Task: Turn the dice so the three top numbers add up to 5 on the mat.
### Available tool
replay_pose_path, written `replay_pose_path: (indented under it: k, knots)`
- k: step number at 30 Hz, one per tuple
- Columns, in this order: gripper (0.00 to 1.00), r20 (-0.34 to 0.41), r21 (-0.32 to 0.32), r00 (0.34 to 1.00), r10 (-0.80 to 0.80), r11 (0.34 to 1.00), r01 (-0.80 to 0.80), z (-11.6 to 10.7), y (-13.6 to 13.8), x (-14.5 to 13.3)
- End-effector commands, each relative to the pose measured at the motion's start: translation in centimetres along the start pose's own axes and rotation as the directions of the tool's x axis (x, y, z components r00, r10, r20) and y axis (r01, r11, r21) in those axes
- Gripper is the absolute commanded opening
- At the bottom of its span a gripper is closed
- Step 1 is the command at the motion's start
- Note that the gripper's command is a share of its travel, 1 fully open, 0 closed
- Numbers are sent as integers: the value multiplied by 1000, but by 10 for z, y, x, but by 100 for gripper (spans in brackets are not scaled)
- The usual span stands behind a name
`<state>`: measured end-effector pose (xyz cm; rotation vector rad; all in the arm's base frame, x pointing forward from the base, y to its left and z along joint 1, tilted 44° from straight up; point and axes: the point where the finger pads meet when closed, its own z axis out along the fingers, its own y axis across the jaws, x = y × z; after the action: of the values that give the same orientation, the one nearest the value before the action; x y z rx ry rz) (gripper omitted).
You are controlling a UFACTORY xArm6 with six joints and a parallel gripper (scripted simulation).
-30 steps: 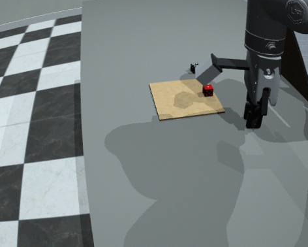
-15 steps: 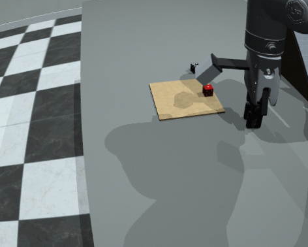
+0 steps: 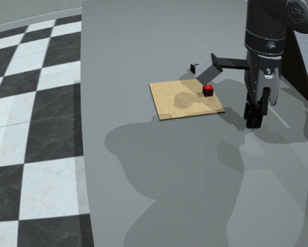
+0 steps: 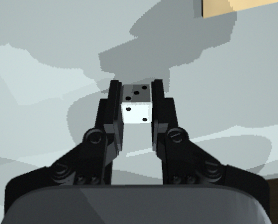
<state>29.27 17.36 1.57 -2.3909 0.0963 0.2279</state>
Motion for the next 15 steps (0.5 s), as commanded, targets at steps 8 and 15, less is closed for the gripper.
replay_pose_path:
  k: [8,15]
  knots:
    - [15,-3,0,1000,-1,1000,1,-38,0,1]
    - [15,-3,0,1000,-1,1000,1,-87,0,1]
